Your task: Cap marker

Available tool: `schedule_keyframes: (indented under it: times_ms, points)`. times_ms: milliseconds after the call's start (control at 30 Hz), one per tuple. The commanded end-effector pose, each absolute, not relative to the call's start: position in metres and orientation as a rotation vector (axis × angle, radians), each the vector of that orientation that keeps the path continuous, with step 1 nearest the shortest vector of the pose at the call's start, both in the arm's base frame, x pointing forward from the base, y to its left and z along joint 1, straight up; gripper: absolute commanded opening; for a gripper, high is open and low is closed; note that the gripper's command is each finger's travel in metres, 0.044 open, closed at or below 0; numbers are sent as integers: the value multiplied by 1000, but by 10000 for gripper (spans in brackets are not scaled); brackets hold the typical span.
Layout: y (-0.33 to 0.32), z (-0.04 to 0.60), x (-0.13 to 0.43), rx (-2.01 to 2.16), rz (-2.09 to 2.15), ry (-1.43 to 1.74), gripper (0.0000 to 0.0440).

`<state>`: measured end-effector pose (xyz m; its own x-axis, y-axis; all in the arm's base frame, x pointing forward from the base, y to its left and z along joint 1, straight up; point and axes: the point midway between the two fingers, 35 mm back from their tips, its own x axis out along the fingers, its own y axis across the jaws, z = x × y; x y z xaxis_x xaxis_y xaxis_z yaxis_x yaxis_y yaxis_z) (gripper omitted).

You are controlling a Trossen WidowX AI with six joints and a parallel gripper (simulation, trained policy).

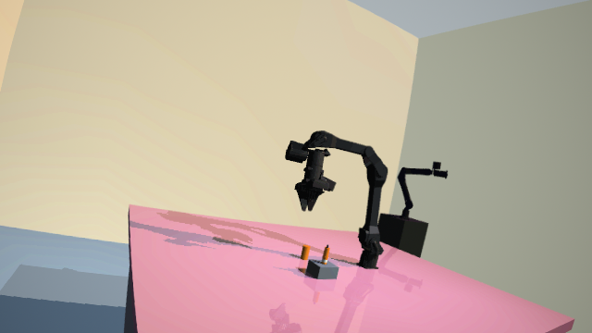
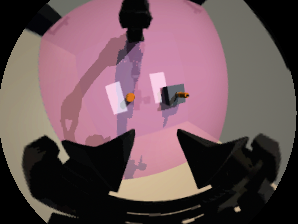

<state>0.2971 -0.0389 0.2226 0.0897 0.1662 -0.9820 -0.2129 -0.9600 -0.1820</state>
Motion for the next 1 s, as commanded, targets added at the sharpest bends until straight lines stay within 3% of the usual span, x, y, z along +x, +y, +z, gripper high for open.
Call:
schedule_keyframes:
  times_ms: [0, 967]
  points:
    - [-45, 213, 295, -2058, 1989, 72, 308]
    - [-74, 157, 267, -1813, 2215, 223, 301]
